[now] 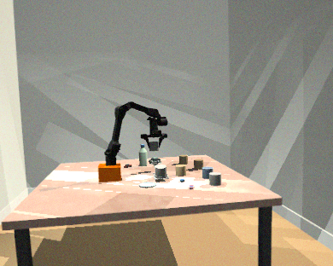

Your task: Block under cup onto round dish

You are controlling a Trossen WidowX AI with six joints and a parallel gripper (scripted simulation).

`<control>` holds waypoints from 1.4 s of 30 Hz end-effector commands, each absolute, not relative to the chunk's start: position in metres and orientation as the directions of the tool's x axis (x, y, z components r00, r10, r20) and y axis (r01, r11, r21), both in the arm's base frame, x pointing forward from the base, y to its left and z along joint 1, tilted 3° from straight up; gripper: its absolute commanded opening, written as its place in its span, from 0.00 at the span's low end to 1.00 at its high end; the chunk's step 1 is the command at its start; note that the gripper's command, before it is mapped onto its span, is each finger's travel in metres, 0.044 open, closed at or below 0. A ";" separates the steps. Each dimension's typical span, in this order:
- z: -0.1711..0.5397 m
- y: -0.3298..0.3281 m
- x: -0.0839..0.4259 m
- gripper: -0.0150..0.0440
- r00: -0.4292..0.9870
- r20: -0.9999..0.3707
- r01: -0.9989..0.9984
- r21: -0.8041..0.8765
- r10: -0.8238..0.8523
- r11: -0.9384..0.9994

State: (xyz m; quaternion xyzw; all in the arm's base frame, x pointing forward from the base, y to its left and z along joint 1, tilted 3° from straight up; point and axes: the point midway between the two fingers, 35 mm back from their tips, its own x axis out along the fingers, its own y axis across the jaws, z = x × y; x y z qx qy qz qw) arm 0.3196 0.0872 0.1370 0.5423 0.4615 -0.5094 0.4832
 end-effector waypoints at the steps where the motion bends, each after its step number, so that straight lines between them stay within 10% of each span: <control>1: 0.132 0.095 0.319 0.25 0.057 -0.998 0.992 0.056 0.009 -0.109; 42: 0.045 0.211 0.251 0.25 0.068 -0.997 0.991 0.064 0.026 -0.113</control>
